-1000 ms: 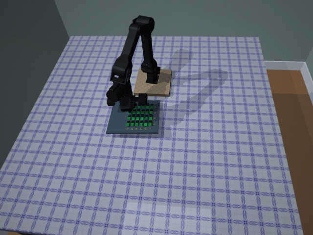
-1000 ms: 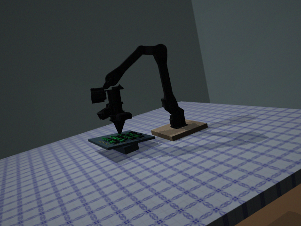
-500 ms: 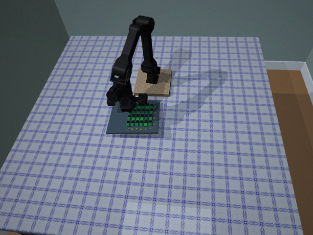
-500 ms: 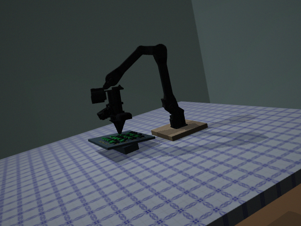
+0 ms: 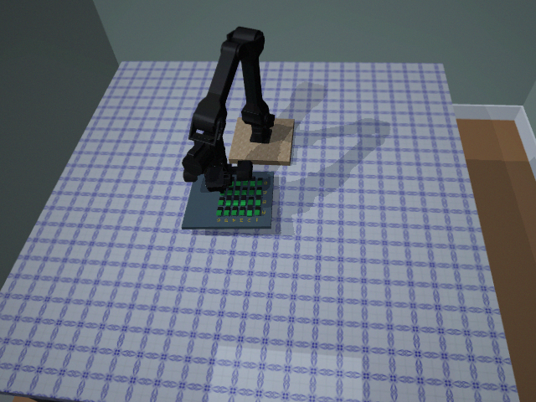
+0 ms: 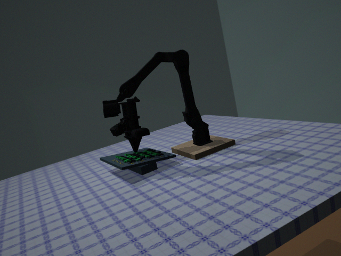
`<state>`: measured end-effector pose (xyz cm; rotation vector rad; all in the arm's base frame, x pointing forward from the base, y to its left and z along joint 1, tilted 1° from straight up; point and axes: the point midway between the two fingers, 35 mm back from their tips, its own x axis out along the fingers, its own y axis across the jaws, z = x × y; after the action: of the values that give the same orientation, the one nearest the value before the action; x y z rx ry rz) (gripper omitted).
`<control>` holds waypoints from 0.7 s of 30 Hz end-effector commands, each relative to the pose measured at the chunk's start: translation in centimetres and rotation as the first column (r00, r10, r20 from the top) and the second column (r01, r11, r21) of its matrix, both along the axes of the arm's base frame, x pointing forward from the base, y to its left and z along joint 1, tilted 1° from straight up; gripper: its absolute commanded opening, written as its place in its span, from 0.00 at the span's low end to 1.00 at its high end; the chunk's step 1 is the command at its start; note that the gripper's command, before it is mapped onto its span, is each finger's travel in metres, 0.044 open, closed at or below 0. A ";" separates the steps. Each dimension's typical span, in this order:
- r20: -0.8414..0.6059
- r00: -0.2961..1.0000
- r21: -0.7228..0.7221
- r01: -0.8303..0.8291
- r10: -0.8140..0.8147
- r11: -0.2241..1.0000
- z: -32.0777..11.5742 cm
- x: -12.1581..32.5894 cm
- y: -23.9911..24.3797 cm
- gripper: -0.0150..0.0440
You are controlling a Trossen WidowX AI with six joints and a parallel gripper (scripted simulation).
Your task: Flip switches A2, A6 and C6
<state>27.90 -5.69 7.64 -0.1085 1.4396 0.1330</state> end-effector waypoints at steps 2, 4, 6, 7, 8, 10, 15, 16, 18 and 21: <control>-0.002 1.000 -0.005 0.007 -0.007 1.000 -0.1 0.0 -0.1 0.25; -0.002 1.000 -0.005 0.007 -0.007 1.000 -0.2 0.0 -0.1 0.25; -0.002 1.000 -0.005 0.007 -0.007 1.000 -0.2 0.0 -0.1 0.25; -0.002 1.000 -0.005 0.007 -0.007 1.000 -0.2 0.0 -0.1 0.25; -0.002 1.000 -0.005 0.007 -0.007 1.000 -0.2 0.0 -0.1 0.25; -0.002 1.000 -0.005 0.007 -0.007 1.000 -0.2 0.0 -0.1 0.25; -0.002 1.000 -0.005 0.007 -0.007 1.000 -0.3 0.0 -0.1 0.25; -0.002 1.000 -0.005 0.007 -0.007 1.000 -0.3 0.0 -0.1 0.25; -0.002 1.000 -0.005 0.007 -0.007 1.000 -0.4 0.0 -0.1 0.25; 0.001 1.000 0.000 0.000 0.000 1.000 0.0 0.0 0.0 0.25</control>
<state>27.93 -5.69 7.35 -0.1082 1.4402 0.1331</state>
